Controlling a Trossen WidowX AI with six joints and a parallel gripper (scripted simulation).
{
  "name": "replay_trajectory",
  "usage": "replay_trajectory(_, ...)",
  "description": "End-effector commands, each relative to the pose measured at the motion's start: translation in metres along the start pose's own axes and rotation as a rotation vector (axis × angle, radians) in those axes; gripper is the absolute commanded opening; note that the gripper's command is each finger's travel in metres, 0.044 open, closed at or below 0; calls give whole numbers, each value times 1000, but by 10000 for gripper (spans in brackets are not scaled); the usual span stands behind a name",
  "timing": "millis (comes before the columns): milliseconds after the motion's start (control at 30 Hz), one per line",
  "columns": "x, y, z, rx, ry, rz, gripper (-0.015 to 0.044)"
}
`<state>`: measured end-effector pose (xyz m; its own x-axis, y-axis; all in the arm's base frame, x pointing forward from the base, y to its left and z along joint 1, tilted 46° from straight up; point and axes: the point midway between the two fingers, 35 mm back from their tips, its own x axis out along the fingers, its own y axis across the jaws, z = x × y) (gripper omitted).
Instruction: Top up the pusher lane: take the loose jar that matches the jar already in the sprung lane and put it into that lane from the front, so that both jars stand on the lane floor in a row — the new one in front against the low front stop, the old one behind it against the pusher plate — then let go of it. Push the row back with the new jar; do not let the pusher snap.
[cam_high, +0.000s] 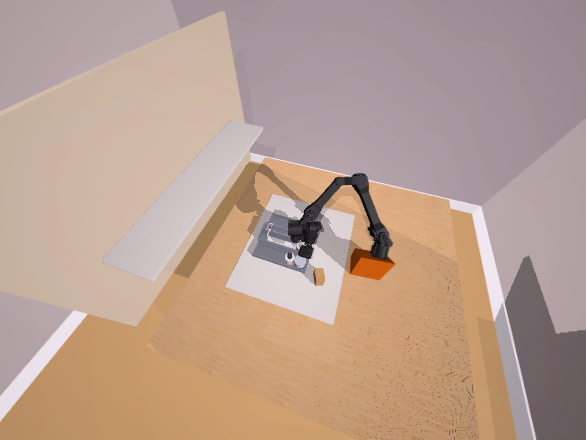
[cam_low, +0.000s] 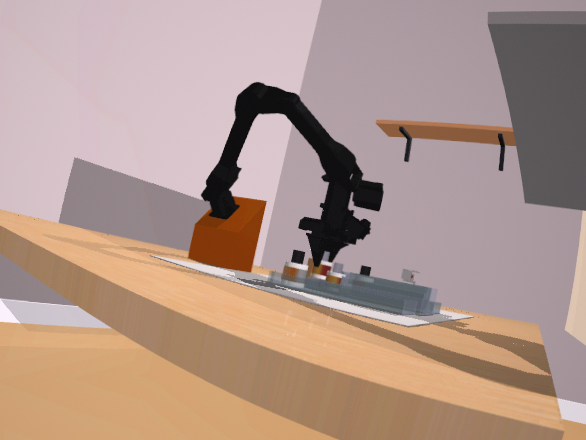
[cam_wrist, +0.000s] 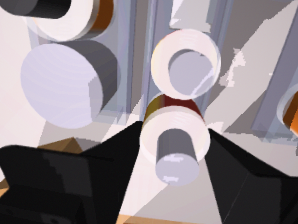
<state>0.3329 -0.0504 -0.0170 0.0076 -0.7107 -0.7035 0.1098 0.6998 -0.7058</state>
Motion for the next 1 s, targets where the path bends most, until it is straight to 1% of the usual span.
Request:
replay_trajectory(0,-5,-1,11,16,-26,-2,0)
replay_trajectory(967,-4,-1,15,16,-27,-2,0)
